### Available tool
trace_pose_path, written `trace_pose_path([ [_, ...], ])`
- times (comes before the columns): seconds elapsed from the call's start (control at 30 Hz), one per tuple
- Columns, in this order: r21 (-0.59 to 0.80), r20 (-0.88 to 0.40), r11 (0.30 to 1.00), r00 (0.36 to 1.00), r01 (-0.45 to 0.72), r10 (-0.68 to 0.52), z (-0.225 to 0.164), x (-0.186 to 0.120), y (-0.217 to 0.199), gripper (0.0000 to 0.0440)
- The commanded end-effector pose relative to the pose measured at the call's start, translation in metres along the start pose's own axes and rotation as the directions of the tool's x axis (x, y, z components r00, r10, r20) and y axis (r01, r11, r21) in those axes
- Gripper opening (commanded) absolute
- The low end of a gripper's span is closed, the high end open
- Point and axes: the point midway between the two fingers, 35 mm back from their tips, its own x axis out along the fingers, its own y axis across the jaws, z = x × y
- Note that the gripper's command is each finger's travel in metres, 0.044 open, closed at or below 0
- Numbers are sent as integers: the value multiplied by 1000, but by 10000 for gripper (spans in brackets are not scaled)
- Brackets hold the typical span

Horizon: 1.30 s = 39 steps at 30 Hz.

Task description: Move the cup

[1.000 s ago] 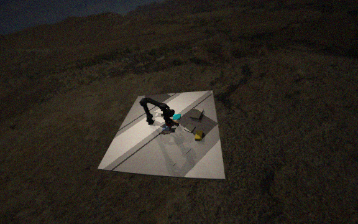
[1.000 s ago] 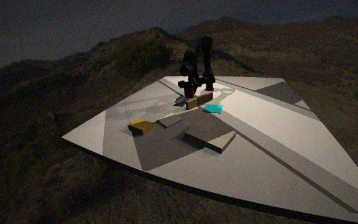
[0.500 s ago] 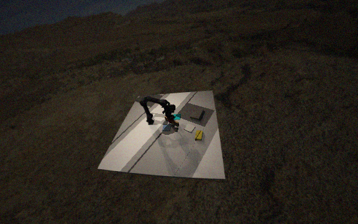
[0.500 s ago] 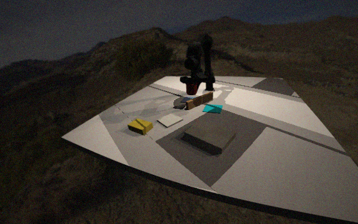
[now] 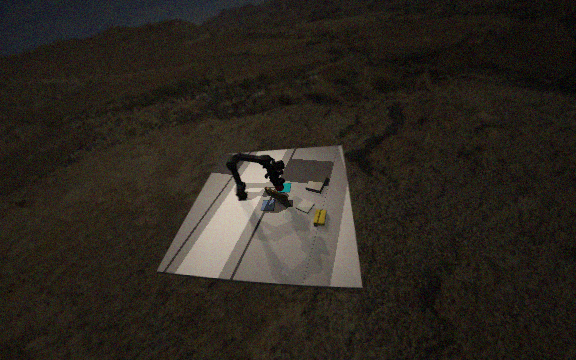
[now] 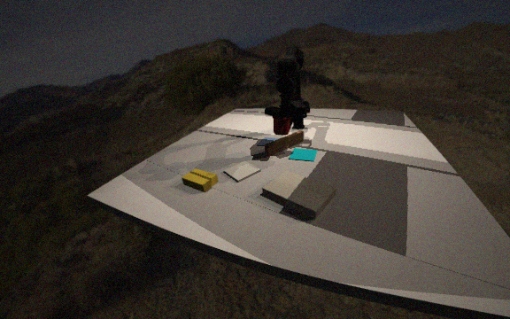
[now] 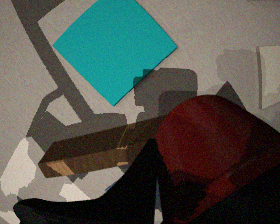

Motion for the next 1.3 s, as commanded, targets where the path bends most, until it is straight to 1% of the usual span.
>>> trace_pose_path([
  [0.0,-14,20,1000,1000,7,-6,17,3,3,0],
  [0.4,-54,65,998,998,19,-16,61,16,25,0],
  [0.63,-63,72,998,997,19,-15,79,30,41,0],
  [1.03,-42,43,999,999,10,-8,83,60,60,2],
  [1.17,-34,36,999,999,12,-11,81,70,61,14],
  [1.27,-25,32,1000,999,13,-12,79,76,61,34],
])
